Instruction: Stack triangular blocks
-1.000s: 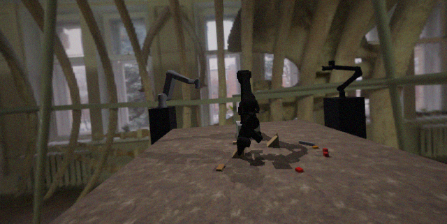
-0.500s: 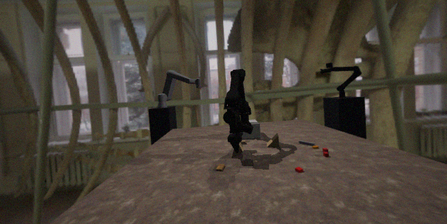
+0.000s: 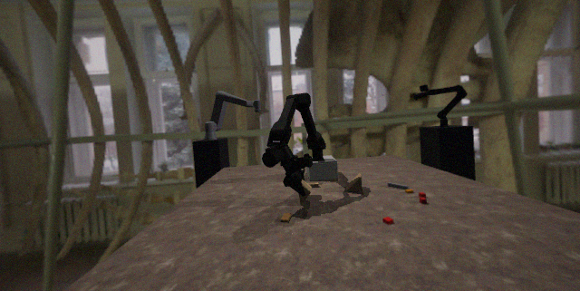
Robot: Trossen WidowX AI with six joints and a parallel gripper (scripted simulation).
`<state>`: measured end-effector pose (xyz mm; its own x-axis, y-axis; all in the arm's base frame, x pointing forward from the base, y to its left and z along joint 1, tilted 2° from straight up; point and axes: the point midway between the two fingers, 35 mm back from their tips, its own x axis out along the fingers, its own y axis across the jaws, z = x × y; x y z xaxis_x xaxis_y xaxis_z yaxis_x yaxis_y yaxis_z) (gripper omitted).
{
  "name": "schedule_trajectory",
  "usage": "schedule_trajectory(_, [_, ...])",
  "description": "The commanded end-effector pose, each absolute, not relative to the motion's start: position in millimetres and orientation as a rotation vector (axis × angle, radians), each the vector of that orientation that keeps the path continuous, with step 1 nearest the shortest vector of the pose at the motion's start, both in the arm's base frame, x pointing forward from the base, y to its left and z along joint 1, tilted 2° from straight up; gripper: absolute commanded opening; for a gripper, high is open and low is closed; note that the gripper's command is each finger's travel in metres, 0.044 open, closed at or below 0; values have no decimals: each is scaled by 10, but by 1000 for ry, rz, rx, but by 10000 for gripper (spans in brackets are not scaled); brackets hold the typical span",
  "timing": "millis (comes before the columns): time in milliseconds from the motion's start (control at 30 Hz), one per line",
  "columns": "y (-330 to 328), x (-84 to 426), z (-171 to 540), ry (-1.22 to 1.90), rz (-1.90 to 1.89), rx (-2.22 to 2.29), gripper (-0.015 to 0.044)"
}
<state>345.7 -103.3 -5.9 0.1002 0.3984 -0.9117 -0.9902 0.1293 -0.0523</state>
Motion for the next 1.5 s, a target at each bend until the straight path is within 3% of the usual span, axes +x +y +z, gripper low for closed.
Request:
schedule_trajectory(0, [-1127, 3455, -40, 800, 1269, -780, 0])
schedule_trajectory(467, [-1364, 3420, -90, 520, 1359, -539, 0])
schedule_trajectory(1033, [-1286, 3415, -91, 599, 1350, -596, 440])
schedule_trajectory(1467, [-1286, 3415, -91, 599, 1350, -596, 440])
